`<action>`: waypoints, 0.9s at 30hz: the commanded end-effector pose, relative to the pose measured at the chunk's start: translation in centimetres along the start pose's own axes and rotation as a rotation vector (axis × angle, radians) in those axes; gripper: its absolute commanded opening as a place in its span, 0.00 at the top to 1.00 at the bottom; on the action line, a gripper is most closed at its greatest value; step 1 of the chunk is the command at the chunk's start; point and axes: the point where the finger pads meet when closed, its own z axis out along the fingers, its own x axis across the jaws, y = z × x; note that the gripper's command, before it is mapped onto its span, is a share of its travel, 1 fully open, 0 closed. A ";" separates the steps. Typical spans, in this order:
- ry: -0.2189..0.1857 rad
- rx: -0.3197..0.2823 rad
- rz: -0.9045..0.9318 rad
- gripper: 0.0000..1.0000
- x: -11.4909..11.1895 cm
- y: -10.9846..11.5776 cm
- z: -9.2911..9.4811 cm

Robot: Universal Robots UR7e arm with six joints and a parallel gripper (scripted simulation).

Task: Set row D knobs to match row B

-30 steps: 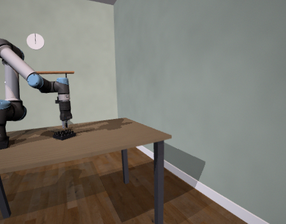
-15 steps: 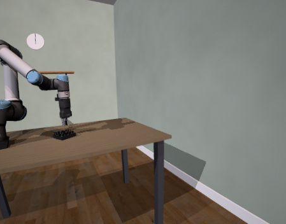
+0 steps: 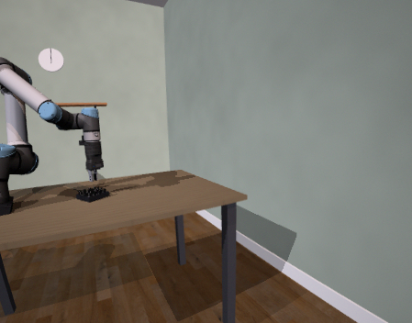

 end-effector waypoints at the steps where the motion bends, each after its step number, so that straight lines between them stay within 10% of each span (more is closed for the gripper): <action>1: 0.001 -0.001 -0.046 0.54 0.0 0.0 -0.1; 27: 0.000 -0.001 -0.667 0.54 -0.4 -0.5 -0.8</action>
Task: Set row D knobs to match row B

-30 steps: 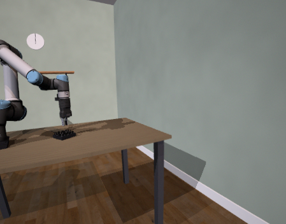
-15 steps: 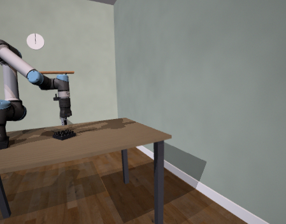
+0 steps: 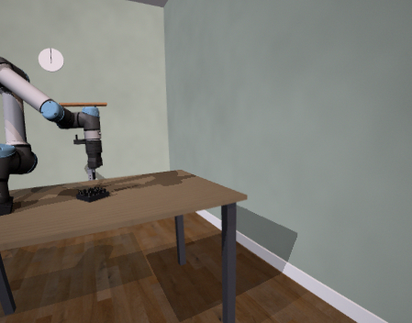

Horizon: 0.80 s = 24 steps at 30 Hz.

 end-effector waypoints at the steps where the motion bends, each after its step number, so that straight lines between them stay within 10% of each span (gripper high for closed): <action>1: 0.006 0.001 -0.156 0.54 0.0 0.0 -0.2; 24: 0.006 -0.001 -0.765 0.54 0.0 0.2 -0.9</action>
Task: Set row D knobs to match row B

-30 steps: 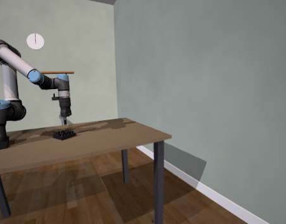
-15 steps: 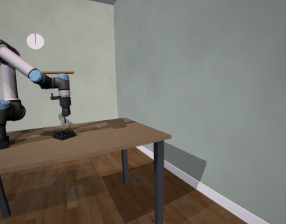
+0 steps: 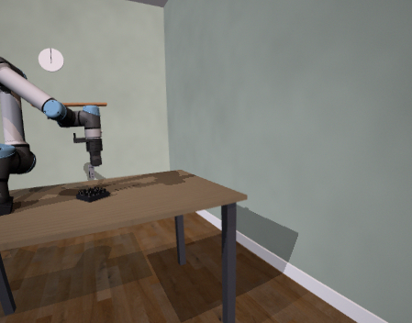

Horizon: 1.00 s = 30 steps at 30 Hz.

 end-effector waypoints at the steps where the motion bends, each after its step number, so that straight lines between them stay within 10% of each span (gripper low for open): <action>1: 0.006 -0.003 -0.156 0.54 -0.1 0.2 -0.2; 30: 0.005 -0.004 -0.468 0.54 -0.1 0.6 -0.6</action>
